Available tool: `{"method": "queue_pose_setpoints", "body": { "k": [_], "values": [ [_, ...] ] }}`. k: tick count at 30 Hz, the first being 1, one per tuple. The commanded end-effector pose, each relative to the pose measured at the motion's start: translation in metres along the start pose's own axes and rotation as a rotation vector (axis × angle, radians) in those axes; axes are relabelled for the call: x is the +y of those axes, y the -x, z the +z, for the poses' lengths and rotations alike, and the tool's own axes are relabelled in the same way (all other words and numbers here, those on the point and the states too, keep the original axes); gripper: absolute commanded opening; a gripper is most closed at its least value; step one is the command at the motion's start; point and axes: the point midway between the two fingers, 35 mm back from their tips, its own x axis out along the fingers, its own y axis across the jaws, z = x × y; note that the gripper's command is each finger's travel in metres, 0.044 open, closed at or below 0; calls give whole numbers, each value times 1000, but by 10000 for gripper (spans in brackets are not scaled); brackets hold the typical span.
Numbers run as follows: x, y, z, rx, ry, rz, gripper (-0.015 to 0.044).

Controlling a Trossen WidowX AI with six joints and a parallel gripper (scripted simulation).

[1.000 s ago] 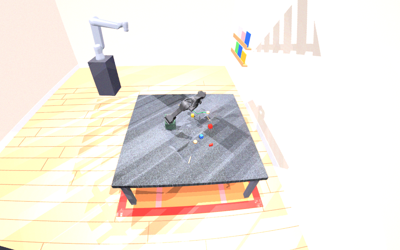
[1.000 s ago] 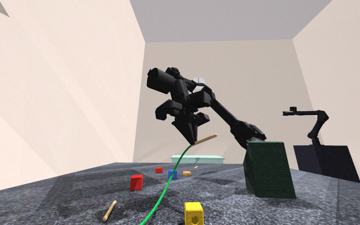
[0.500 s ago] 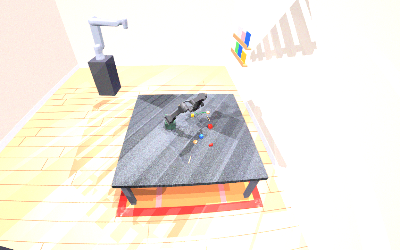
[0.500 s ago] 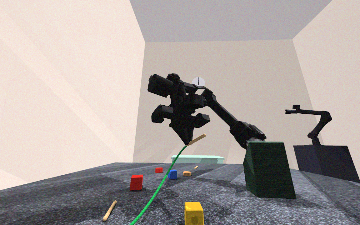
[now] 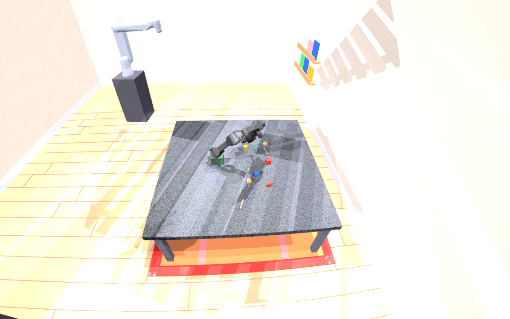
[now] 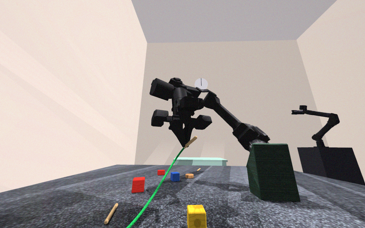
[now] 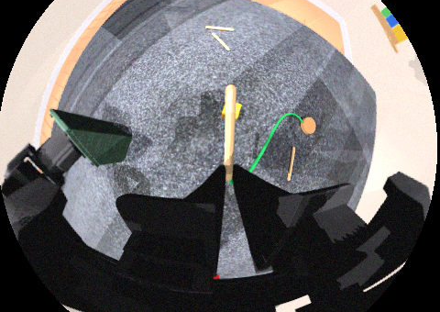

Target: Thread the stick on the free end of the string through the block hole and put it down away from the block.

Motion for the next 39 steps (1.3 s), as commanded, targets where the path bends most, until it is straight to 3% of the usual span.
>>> {"method": "queue_pose_setpoints", "body": {
  "k": [1, 12, 39],
  "values": [
    [-2, 3, -9, 4, -102, -35, 0],
    [-8, 9, -27, 0, -319, -103, 0],
    [-14, -10, -27, 66, -313, -83, 0]
  ]
}}
